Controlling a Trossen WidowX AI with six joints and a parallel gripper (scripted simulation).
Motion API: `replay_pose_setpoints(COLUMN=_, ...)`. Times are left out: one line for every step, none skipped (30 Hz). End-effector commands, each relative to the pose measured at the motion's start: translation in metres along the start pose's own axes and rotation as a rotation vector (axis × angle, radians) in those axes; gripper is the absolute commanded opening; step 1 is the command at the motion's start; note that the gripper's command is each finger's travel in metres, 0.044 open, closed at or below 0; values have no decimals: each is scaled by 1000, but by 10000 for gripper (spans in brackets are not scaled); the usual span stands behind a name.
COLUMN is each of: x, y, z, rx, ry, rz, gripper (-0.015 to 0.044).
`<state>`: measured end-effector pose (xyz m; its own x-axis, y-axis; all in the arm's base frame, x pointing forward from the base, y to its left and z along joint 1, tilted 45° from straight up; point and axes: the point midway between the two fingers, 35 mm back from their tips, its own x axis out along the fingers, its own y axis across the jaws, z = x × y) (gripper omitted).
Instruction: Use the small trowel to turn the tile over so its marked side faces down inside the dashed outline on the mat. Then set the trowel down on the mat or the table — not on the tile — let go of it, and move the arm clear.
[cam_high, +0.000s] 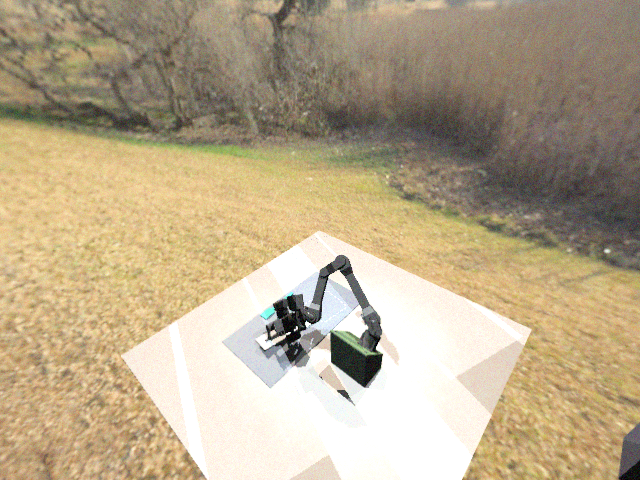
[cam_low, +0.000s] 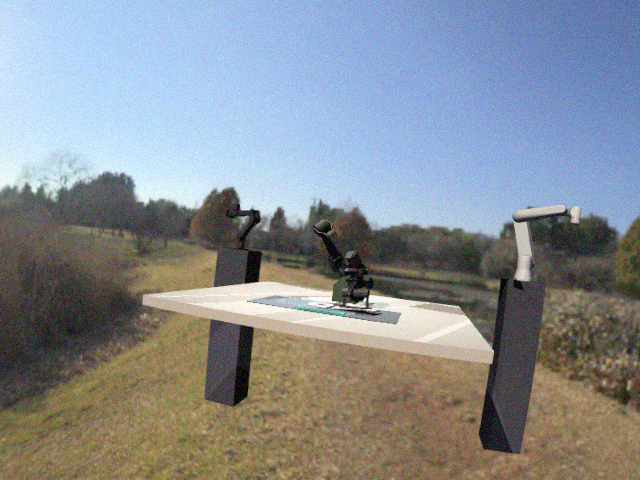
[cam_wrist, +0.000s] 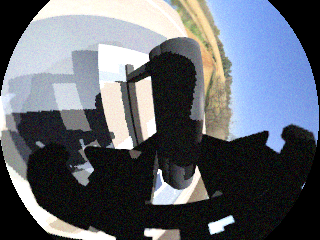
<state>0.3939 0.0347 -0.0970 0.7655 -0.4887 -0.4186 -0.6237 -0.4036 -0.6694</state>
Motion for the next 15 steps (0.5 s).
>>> replay_pose_setpoints(x=2, y=2, z=1, rx=0, ry=-9, rz=-8, gripper=0)
replay_pose_setpoints(x=2, y=2, z=0, rx=0, ry=-9, rz=-8, gripper=0)
replay_pose_setpoints(x=2, y=2, z=0, rx=0, ry=-9, rz=-8, gripper=0)
replay_pose_setpoints(x=2, y=2, z=-2, rx=0, ry=-9, rz=-8, gripper=0)
replay_pose_setpoints(x=2, y=2, z=-4, rx=0, ry=-9, rz=-8, gripper=0)
replay_pose_setpoints(x=2, y=1, z=-5, rx=0, ry=-9, rz=-7, gripper=0)
replay_pose_setpoints(x=2, y=1, z=-7, rx=0, ry=-9, rz=-7, gripper=0)
replay_pose_setpoints(x=2, y=1, z=-8, rx=0, ry=-9, rz=-7, gripper=0)
replay_pose_setpoints(x=2, y=1, z=-10, rx=0, ry=-9, rz=-7, gripper=0)
replay_pose_setpoints(x=2, y=1, z=-12, rx=0, ry=-10, rz=-7, gripper=0)
replay_pose_setpoints(x=2, y=1, z=-13, rx=0, ry=-10, rz=-7, gripper=0)
replay_pose_setpoints(x=1, y=0, z=-15, rx=-1, ry=-10, rz=-7, gripper=0)
replay_pose_setpoints(x=1, y=0, z=-17, rx=-1, ry=-10, rz=-7, gripper=0)
replay_pose_setpoints(x=1, y=0, z=-18, rx=-1, ry=-10, rz=-7, gripper=0)
replay_pose_setpoints(x=1, y=0, z=-20, rx=-1, ry=-9, rz=-6, gripper=0)
